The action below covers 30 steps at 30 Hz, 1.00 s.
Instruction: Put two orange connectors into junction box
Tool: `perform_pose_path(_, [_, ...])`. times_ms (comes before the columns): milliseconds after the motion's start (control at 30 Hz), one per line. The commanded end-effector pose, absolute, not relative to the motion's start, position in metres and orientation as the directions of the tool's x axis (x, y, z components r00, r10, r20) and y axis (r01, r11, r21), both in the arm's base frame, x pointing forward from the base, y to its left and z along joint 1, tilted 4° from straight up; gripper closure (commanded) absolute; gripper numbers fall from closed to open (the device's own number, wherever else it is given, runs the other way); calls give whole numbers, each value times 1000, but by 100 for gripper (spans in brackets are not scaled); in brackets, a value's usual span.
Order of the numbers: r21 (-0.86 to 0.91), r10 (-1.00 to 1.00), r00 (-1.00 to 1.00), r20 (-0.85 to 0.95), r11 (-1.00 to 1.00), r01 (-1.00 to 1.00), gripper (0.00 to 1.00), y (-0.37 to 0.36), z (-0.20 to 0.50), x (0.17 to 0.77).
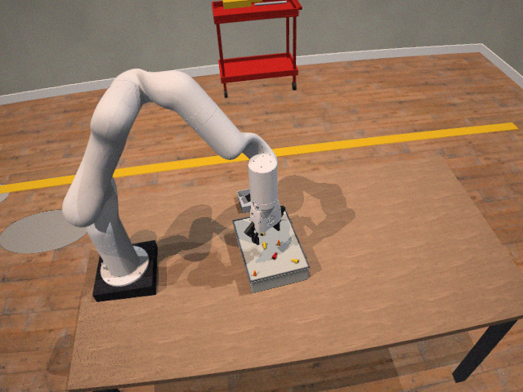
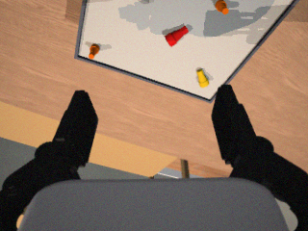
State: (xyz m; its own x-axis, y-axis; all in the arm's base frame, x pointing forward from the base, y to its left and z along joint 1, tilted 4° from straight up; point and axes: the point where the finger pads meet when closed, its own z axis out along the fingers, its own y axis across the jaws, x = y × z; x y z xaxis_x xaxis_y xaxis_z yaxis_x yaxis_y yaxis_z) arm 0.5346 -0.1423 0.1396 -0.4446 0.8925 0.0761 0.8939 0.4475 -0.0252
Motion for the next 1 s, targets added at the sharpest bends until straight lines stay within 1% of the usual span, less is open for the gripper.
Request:
perform_pose_path(0, [-24, 893, -445, 75, 447, 894, 0, -143, 140, 535])
perform_pose_path(467, [-20, 870, -487, 76, 490, 872, 0, -123, 122, 538])
perform_pose_path(967, [-13, 816, -573, 77, 575, 818, 0, -83, 84, 540])
